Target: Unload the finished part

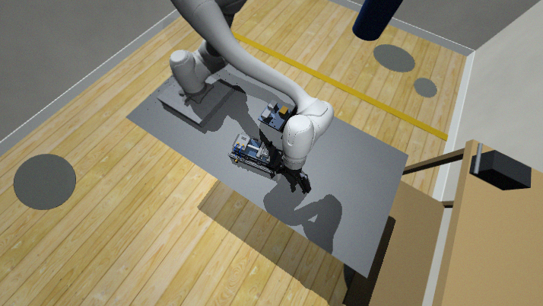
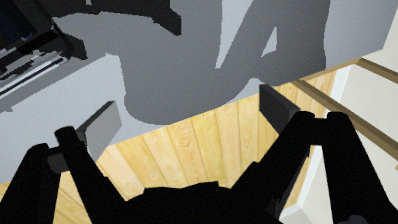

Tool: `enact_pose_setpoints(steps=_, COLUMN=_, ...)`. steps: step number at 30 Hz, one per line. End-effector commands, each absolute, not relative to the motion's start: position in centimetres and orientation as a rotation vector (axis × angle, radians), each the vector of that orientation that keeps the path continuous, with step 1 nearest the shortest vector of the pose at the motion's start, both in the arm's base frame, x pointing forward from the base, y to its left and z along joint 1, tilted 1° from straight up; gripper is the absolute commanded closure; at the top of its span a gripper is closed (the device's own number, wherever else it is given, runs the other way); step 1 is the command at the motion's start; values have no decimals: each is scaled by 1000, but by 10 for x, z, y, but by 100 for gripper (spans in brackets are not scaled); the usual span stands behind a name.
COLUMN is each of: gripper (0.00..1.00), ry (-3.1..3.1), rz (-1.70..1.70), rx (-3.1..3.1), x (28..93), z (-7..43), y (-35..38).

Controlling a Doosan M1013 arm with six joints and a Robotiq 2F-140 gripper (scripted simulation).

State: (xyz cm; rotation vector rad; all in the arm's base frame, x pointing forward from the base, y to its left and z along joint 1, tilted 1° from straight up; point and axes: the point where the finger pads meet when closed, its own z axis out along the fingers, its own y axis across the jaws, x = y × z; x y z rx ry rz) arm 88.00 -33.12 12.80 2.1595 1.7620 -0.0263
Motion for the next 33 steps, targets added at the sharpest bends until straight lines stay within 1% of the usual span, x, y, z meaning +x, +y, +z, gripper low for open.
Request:
enact_pose_setpoints(steps=1, gripper=0, ry=1854, rz=-37, rx=2166, x=842, z=134, y=-311)
enact_pose_setpoints(steps=13, gripper=0, ry=2201, rz=-10, rx=2147, x=712, z=151, y=-227)
enact_pose_setpoints(steps=15, gripper=0, ry=2201, rz=-10, rx=2147, x=712, z=151, y=-227)
enact_pose_setpoints(steps=17, gripper=0, ry=2293, rz=15, rx=2131, x=680, z=156, y=-204)
enact_pose_setpoints(steps=19, gripper=0, ry=2322, rz=25, rx=2124, x=669, z=157, y=-196)
enact_pose_setpoints(steps=23, gripper=0, ry=2327, rz=27, rx=2123, x=667, z=158, y=-195)
enact_pose_setpoints(steps=24, gripper=100, ry=2327, rz=27, rx=2123, x=667, z=158, y=-195)
enact_pose_setpoints(steps=33, gripper=100, ry=2327, rz=27, rx=2123, x=667, z=158, y=-195)
